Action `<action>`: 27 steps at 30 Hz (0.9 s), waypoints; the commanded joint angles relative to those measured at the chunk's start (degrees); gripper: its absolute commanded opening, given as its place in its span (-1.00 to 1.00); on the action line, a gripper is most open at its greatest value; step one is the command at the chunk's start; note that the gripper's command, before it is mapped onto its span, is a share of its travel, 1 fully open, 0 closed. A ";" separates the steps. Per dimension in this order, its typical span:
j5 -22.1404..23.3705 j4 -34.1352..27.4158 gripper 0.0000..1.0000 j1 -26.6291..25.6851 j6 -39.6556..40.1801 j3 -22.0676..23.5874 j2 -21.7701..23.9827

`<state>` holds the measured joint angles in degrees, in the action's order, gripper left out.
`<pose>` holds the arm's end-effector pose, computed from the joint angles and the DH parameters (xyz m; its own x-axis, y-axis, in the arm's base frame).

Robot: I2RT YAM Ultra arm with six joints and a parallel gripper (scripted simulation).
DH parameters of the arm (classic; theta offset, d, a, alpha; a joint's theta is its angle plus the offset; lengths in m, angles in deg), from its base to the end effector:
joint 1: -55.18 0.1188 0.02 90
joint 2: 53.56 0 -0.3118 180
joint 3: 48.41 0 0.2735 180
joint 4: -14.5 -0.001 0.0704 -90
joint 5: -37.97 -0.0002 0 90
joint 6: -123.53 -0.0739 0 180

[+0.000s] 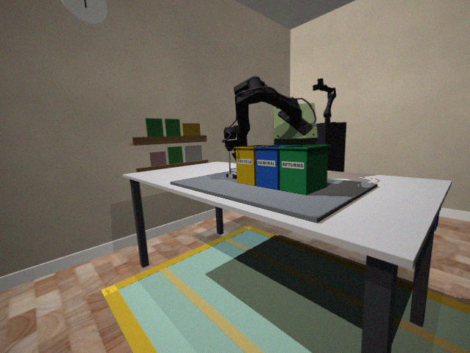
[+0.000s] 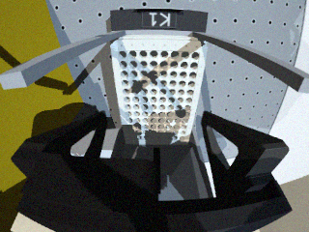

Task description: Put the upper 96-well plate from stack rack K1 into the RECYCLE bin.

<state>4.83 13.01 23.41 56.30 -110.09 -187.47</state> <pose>0.3312 -0.1311 -0.0234 -0.7866 0.2383 -0.5696 -0.2345 0.7381 0.6326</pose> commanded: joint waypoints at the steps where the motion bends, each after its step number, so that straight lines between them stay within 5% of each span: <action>1: -0.54 3.57 1.00 -0.52 -2.39 1.65 -1.00; 27: -1.83 13.58 1.00 3.46 -10.08 -0.65 -4.25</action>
<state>2.97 24.74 28.50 46.92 -110.38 -192.01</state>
